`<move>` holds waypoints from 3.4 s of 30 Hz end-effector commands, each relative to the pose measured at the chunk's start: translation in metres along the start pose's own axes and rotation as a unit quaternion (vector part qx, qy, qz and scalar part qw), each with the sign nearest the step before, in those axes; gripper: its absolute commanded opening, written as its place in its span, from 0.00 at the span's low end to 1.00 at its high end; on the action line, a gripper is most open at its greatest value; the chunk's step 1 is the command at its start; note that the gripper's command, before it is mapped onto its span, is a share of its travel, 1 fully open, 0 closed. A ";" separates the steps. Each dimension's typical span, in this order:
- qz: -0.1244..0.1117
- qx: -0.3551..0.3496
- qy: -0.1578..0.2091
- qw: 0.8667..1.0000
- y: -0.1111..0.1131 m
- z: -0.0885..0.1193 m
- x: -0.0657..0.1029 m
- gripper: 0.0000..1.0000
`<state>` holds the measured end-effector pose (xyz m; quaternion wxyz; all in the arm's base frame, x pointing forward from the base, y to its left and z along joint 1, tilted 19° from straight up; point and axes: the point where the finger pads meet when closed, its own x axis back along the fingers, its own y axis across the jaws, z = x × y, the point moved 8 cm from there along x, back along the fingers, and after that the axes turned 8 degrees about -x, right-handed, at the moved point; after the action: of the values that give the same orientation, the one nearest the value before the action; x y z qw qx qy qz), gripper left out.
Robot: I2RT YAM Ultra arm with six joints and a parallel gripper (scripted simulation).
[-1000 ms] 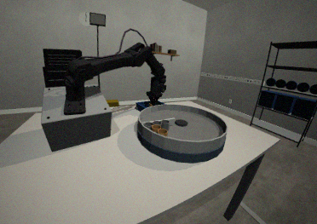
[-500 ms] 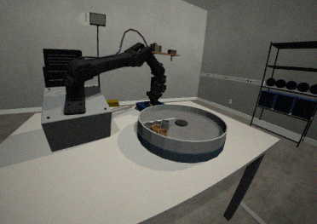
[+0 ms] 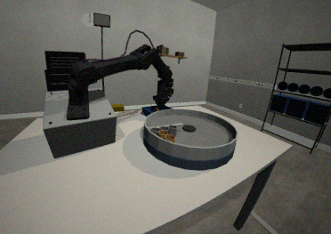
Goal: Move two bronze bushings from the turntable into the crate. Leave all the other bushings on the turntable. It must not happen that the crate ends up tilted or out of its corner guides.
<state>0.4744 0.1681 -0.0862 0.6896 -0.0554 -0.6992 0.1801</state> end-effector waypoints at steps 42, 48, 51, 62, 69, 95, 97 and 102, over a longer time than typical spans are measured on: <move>-0.001 0.000 -0.019 1.000 -0.002 -0.007 0.005 0.00; -0.001 0.000 -0.019 1.000 -0.002 -0.007 0.005 0.00; -0.001 0.000 -0.019 1.000 -0.002 -0.007 0.005 0.00; -0.001 0.000 -0.019 1.000 -0.002 -0.007 0.005 0.00; 0.000 0.001 -0.016 1.000 -0.002 -0.005 0.003 0.00; -0.003 -0.002 -0.022 1.000 -0.004 -0.009 0.010 0.00; -0.003 -0.002 -0.022 1.000 -0.004 -0.009 0.010 0.00; -0.003 -0.002 -0.022 1.000 -0.004 -0.009 0.010 0.00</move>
<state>0.4743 0.1657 -0.0938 0.6886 -0.0548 -0.7003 0.1802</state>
